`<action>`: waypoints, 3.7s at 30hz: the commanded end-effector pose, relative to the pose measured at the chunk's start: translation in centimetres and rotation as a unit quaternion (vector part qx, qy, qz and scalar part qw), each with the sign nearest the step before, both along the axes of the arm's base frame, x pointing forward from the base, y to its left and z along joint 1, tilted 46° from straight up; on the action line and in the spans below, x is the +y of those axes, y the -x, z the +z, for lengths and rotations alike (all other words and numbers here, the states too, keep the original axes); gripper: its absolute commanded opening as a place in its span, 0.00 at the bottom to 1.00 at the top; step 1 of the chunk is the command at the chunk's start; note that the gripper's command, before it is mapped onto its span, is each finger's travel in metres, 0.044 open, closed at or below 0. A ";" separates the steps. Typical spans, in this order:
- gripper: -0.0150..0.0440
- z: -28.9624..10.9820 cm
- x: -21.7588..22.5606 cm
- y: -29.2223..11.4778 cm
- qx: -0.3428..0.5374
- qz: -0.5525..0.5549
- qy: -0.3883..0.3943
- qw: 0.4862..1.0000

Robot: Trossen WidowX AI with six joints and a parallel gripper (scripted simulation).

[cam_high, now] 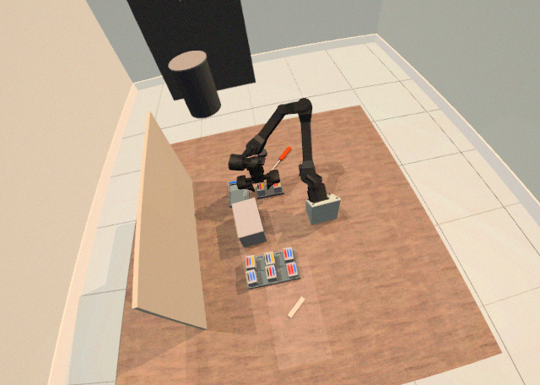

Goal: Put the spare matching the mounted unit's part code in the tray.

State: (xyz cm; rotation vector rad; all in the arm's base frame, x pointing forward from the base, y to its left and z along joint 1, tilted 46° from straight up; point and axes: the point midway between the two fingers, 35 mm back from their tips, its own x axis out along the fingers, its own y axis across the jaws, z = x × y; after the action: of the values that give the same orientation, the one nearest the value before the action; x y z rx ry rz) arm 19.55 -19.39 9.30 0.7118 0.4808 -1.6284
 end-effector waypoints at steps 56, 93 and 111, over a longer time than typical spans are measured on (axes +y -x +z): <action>0.25 8.0 8.6 -1.5 0.004 0.004 -0.011 1.000; 0.25 12.0 8.4 -11.4 0.000 0.002 -0.006 1.000; 0.25 11.0 7.5 -11.6 0.000 0.002 -0.008 1.000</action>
State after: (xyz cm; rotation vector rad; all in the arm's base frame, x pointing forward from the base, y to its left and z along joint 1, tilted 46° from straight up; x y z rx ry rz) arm 31.26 -11.64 20.68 0.7349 0.4890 -1.6182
